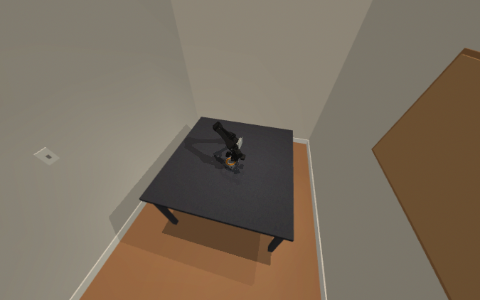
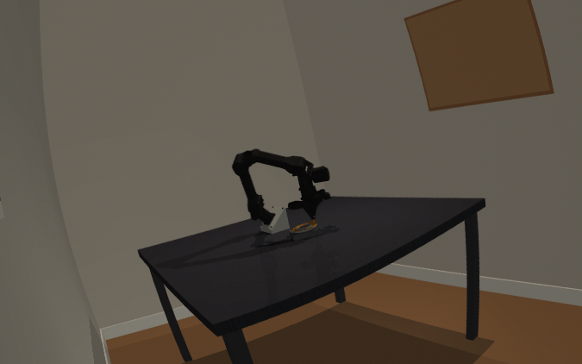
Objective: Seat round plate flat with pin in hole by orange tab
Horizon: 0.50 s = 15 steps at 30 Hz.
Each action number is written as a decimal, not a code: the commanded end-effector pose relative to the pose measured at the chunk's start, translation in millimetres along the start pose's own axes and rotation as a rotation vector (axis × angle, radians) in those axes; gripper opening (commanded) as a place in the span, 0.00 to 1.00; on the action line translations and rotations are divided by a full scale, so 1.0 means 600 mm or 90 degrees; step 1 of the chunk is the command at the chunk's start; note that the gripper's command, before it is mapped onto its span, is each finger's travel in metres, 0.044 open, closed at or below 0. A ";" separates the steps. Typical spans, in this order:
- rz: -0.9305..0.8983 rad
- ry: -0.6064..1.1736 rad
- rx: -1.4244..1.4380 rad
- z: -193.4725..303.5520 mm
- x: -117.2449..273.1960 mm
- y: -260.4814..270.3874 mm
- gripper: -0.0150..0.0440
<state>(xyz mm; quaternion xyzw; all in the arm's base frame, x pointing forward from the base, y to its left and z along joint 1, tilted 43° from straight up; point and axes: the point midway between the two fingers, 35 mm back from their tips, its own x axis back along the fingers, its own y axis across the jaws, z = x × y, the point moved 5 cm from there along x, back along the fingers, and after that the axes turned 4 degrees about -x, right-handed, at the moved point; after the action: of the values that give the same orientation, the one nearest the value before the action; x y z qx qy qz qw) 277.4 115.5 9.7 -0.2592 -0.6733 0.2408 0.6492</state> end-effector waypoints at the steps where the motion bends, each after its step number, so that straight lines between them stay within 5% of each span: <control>1: 0.007 0.003 0.004 -0.004 -0.005 0.001 0.25; 15: 0.006 0.003 0.004 -0.015 0.029 0.002 0.25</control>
<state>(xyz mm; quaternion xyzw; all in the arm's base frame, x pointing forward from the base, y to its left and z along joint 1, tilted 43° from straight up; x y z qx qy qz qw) 285.6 119.0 15.3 -0.2618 -0.6692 0.2459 0.6506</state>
